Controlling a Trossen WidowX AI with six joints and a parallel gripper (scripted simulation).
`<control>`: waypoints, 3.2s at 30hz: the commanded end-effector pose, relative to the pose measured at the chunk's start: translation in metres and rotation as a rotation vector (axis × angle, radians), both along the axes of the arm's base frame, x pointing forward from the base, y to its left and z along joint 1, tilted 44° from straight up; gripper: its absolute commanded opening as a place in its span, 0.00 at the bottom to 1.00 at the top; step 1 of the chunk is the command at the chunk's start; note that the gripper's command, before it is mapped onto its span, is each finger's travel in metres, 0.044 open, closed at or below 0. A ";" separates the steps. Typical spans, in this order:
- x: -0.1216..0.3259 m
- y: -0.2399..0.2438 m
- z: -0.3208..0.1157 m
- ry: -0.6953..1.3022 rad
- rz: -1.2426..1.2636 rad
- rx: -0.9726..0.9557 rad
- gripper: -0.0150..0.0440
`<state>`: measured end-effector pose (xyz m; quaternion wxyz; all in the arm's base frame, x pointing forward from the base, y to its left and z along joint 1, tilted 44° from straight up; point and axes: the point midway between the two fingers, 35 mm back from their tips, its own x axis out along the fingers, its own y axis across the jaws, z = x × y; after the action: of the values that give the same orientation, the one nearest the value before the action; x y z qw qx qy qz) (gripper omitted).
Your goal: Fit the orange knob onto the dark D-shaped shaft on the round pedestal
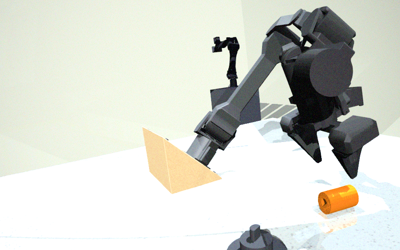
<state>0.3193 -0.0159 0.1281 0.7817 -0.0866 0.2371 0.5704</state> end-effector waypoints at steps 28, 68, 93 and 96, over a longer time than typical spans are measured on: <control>0.009 0.032 -0.032 0.024 -0.017 0.035 1.00; 0.011 0.048 -0.047 0.022 -0.016 0.039 0.58; 0.015 0.049 -0.030 0.116 0.029 -0.225 0.56; 0.015 0.050 -0.028 0.129 0.034 -0.260 0.56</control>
<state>0.3336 0.0331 0.0962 0.7448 -0.1392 0.3407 0.5567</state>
